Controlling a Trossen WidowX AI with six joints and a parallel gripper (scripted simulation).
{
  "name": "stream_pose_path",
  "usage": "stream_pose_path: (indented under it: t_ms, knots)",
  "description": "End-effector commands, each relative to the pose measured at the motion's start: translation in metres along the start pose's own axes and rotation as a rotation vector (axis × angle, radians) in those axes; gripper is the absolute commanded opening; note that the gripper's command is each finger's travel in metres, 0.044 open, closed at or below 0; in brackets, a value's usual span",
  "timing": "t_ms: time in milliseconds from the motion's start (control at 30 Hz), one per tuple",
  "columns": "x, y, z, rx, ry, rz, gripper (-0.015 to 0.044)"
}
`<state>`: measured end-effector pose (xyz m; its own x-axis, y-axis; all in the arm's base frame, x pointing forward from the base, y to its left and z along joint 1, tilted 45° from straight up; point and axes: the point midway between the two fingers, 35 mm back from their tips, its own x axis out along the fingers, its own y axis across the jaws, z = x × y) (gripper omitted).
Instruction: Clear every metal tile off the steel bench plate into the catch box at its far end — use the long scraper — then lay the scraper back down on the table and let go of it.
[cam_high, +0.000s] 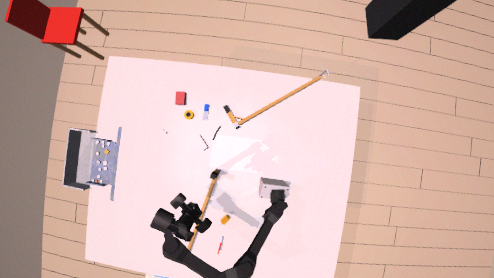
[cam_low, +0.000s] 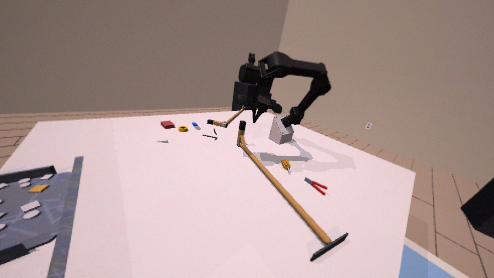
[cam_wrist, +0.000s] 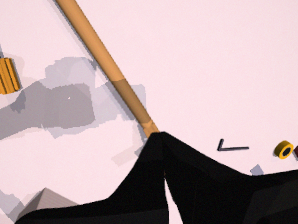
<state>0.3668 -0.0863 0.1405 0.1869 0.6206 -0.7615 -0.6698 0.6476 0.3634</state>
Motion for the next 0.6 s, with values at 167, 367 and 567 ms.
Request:
stream_pose_path:
  t_ms: [167, 367, 567]
  knots:
    - [0.006, 0.047, 0.031, -0.175, -0.018, 0.033, 0.0]
    - [0.008, 0.077, 0.048, -0.288, -0.034, 0.048, 0.0]
    - [0.01, 0.109, 0.062, -0.402, -0.051, 0.066, 0.0]
